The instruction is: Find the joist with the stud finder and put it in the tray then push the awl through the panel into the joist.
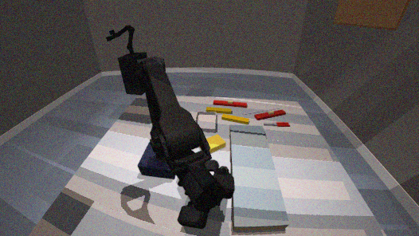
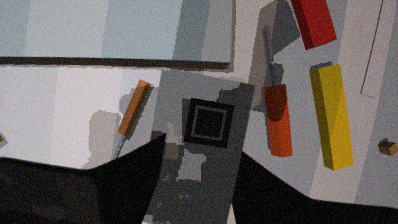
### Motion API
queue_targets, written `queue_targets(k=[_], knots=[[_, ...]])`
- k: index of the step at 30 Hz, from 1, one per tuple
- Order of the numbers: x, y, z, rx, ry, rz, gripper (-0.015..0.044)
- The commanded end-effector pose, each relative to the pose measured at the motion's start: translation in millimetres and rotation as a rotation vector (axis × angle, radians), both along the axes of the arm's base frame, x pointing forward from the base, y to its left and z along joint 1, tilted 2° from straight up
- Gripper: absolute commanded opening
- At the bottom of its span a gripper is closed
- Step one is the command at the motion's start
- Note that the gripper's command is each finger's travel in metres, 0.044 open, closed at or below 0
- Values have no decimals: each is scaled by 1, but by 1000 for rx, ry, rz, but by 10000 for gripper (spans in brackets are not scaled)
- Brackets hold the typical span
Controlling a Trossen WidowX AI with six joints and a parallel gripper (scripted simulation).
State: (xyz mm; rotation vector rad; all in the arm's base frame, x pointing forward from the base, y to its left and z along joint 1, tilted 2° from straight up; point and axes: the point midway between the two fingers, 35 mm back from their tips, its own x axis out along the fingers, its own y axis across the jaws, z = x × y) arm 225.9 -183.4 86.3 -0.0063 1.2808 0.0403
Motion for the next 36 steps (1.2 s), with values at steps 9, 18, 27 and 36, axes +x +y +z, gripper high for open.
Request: queue_targets(k=[9, 18, 27, 36], knots=[[27, 1, 20, -11, -7, 29, 0], [77, 11, 29, -11, -12, 73, 0], [127, 31, 34, -10, -19, 118, 0], [162, 52, 35, -8, -25, 150, 0]])
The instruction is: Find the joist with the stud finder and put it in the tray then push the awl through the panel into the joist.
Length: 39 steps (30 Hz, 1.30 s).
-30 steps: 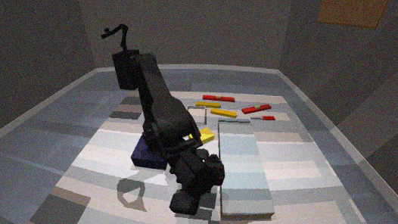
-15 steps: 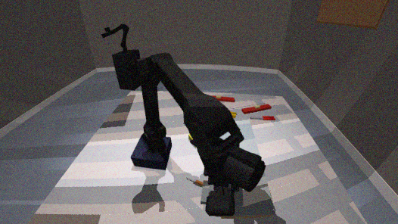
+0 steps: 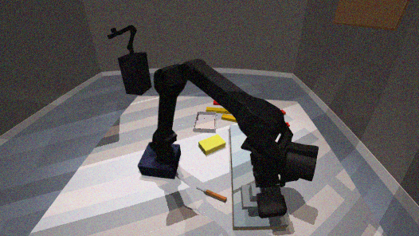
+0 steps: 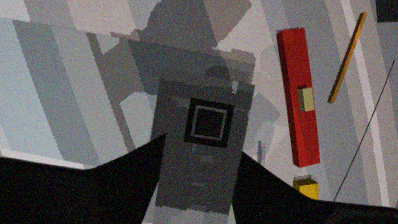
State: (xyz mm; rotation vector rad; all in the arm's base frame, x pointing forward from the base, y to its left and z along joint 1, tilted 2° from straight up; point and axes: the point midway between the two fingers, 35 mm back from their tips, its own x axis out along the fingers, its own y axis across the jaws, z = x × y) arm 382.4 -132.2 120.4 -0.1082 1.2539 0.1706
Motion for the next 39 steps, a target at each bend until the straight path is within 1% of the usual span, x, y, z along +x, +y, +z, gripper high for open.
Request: queue_targets(k=[1, 33, 39], knots=[[5, 1, 1, -5, -1, -5, 0], [8, -1, -56, -5, 0, -5, 0], [8, -1, -61, -5, 0, -5, 0]])
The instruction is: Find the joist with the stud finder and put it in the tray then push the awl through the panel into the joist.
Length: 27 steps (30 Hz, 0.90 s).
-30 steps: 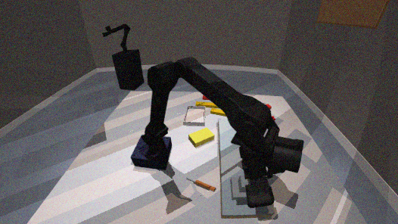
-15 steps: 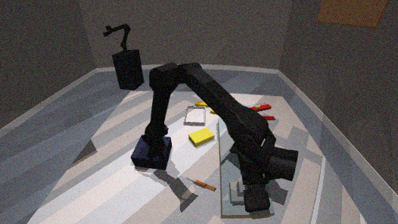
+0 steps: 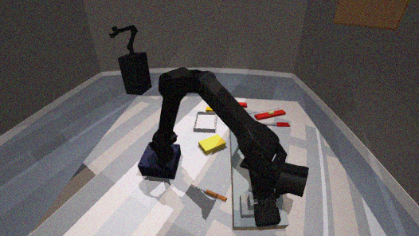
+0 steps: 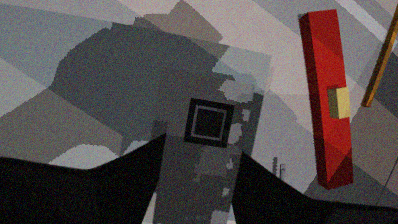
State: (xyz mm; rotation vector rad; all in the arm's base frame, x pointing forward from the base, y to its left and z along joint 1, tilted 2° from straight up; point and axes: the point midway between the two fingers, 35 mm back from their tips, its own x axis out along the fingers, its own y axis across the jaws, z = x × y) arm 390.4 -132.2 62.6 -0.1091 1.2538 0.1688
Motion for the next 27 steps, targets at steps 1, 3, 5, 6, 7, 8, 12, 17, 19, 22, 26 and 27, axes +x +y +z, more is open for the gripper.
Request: queue_targets(k=[1, 3, 5, 6, 7, 8, 12, 17, 19, 22, 26, 27], knots=[[0, -1, -5, -3, 0, -4, 0], [0, -1, -8, -3, 0, -4, 0], [0, -1, -11, -3, 0, -4, 0], [0, -1, -13, -3, 0, -4, 0], [0, -1, -15, -3, 0, -4, 0], [0, -1, -16, -3, 0, -4, 0], [0, 0, -17, -3, 0, -4, 0], [-1, 10, -17, -2, 0, -4, 0], [-2, 16, -17, -2, 0, -4, 0], [-4, 25, -17, -1, 0, -4, 0], [-6, 37, -17, 1, 0, -4, 0], [-7, 40, -17, 1, 0, -4, 0]])
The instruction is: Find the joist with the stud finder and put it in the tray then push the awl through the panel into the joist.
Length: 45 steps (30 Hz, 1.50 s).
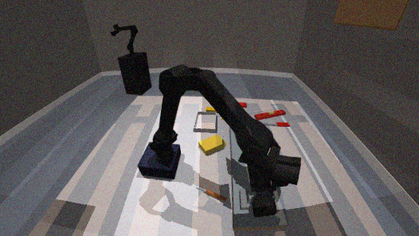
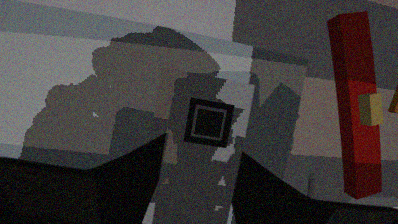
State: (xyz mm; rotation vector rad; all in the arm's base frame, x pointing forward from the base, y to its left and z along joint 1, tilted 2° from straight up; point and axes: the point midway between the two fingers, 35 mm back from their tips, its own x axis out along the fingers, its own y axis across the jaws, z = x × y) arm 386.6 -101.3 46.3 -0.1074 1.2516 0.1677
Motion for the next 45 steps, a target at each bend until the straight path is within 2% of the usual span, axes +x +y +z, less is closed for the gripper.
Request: queue_targets(k=[1, 45], knots=[[-3, 12, -1, 0, 3, -2, 0], [-27, 143, 1, 15, 5, -2, 0]])
